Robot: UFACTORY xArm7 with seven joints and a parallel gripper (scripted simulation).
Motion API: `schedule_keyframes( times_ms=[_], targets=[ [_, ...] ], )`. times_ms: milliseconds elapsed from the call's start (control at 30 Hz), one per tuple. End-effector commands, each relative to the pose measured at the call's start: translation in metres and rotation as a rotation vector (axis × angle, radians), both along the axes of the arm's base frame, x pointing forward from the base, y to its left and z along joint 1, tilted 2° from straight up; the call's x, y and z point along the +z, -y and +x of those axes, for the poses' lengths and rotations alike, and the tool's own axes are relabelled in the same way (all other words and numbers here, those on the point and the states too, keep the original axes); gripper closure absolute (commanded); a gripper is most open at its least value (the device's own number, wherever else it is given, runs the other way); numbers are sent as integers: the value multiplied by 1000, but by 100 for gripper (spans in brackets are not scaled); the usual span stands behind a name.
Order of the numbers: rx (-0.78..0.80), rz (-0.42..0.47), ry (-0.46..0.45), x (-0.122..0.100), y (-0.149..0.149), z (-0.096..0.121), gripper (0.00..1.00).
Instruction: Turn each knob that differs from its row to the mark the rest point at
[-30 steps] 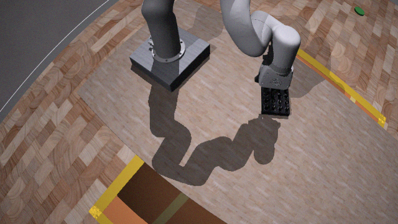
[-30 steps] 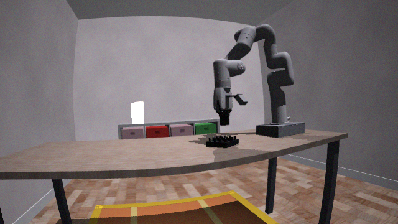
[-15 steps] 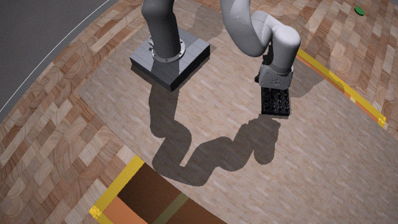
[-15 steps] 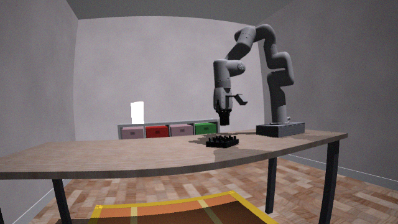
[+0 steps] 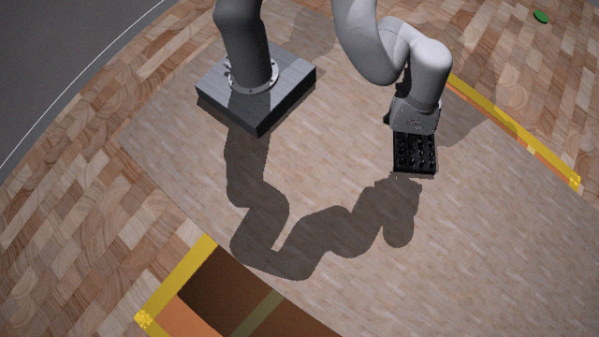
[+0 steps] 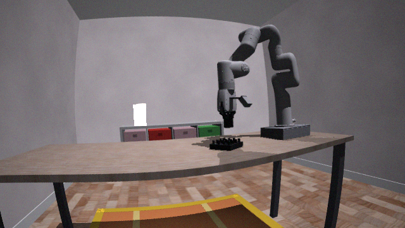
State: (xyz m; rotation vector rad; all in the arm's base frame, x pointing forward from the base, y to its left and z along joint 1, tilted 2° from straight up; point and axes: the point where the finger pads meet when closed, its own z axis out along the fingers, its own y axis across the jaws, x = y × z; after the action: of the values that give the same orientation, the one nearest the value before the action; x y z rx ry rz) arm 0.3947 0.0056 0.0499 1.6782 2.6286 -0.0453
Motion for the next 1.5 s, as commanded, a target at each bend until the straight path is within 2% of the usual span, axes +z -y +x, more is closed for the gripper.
schedule_keyframes(
  times_ms=[0, 1467],
  targets=[
    [0, 1, 4, 0, 0, 1, 81],
    [0, 1, 3, -41, 2, 2, 81]
  ],
)
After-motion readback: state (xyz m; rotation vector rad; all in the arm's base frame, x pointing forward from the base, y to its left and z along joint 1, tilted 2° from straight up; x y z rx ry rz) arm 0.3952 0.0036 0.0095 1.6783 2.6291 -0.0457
